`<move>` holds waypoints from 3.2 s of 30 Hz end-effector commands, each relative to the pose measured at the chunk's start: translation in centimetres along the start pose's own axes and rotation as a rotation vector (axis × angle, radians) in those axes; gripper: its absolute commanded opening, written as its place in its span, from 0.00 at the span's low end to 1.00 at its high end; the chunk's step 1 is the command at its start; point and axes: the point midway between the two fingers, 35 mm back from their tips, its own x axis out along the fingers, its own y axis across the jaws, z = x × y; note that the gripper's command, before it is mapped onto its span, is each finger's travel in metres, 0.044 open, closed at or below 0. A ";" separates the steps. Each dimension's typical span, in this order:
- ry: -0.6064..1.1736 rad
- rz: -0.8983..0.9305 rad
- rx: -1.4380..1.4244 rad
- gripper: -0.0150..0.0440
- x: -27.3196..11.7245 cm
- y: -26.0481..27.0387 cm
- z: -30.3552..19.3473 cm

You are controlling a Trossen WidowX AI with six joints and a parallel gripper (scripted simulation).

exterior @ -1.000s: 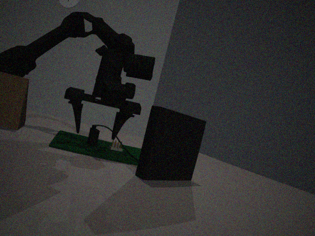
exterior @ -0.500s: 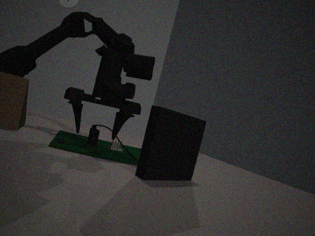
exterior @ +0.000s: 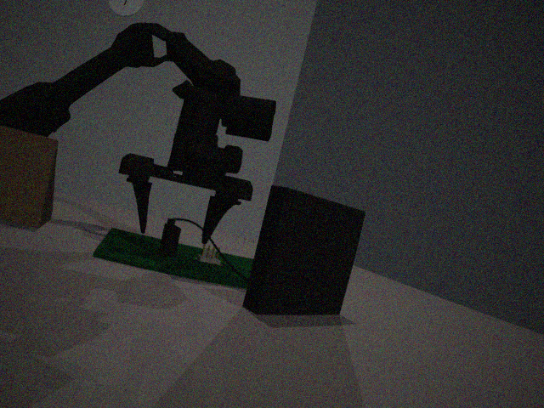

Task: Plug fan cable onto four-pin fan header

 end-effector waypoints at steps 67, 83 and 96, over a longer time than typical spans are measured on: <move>0.006 -0.023 -0.004 1.00 1.1 -0.1 -0.3; 0.000 0.000 0.002 0.96 0.0 0.0 0.0; 0.000 0.000 0.002 0.38 0.0 0.0 0.0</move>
